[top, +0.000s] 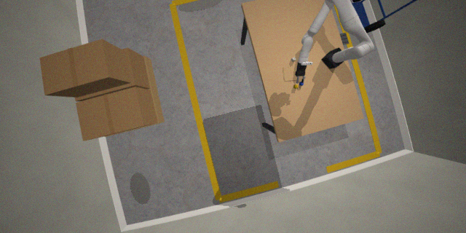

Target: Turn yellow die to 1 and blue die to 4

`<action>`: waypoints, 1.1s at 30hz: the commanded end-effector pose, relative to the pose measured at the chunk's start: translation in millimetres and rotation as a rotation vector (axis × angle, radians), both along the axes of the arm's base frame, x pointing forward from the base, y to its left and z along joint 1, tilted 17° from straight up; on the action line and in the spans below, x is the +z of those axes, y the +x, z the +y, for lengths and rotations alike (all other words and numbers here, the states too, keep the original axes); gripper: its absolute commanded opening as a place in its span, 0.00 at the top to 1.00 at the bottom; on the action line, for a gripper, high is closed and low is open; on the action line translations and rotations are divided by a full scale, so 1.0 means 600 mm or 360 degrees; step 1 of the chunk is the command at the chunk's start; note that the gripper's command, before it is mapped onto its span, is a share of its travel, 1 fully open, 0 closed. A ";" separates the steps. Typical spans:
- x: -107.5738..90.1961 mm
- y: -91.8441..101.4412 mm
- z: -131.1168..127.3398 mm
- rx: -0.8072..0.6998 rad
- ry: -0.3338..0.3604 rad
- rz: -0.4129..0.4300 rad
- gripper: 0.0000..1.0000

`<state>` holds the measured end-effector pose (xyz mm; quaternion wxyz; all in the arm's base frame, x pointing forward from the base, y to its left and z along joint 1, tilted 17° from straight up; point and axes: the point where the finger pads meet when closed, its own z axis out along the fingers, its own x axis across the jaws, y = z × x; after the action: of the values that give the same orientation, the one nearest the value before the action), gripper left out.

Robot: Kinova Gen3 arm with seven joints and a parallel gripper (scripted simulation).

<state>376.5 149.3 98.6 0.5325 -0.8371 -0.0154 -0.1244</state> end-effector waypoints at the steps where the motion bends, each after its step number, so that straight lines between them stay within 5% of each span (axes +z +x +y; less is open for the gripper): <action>1: 0.004 -0.006 0.002 0.0013 -0.0106 -0.0014 0.13; 11: 0.014 -0.008 0.016 -0.0044 -0.0371 0.0020 0.13; 26: 0.032 -0.014 0.044 -0.0181 -0.0995 0.0091 0.13; 33: 0.038 -0.015 0.051 -0.0219 -0.1148 0.0105 0.13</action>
<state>370.0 162.8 112.9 0.2247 -0.9672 0.0500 -0.1072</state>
